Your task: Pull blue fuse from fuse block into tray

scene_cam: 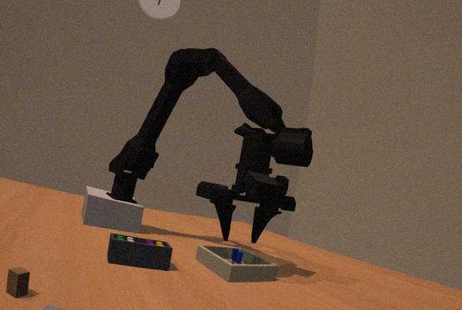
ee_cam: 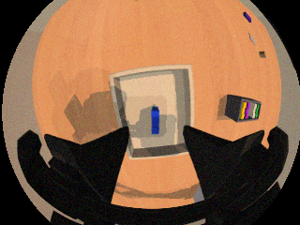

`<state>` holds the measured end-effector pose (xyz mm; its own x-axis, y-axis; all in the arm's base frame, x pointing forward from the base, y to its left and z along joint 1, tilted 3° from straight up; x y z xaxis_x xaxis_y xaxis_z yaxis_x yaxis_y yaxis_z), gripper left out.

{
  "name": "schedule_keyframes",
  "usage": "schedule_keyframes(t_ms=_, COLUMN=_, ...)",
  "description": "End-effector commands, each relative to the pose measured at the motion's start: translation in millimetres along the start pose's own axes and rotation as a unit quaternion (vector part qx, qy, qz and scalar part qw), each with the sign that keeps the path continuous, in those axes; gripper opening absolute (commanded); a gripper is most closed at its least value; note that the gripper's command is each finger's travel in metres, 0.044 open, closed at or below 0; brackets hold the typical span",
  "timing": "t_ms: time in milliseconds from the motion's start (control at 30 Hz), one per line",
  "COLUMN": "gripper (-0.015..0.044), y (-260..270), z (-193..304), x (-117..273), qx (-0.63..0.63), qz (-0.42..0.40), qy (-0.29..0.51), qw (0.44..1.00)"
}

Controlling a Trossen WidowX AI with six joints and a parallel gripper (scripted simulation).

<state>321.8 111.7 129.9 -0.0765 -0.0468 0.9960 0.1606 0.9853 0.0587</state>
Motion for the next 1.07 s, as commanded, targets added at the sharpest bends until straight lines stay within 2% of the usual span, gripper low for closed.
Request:
schedule_keyframes(t_ms=0, gripper=0.0330, y=0, z=-1, x=12, qx=-0.001, qz=0.001, qy=-0.001, qw=1.000)
schedule_keyframes(t_ms=100, gripper=0.0330, y=0, z=0, x=37, qx=-0.003, qz=0.002, qy=-0.001, qw=1.000)
schedule_keyframes(t_ms=1033, gripper=0.0330, y=0, z=0, x=36, qx=-0.001, qz=0.001, qy=0.001, qw=1.000)
Point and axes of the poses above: the point midway between the two fingers, 35 mm back from their tips, its own x axis back along the fingers, its own y axis across the jaws, z = x × y, the point moved 8 cm from there along x, back along the fingers, and after that the axes turned 7 degrees about x, right-handed, at the moved point
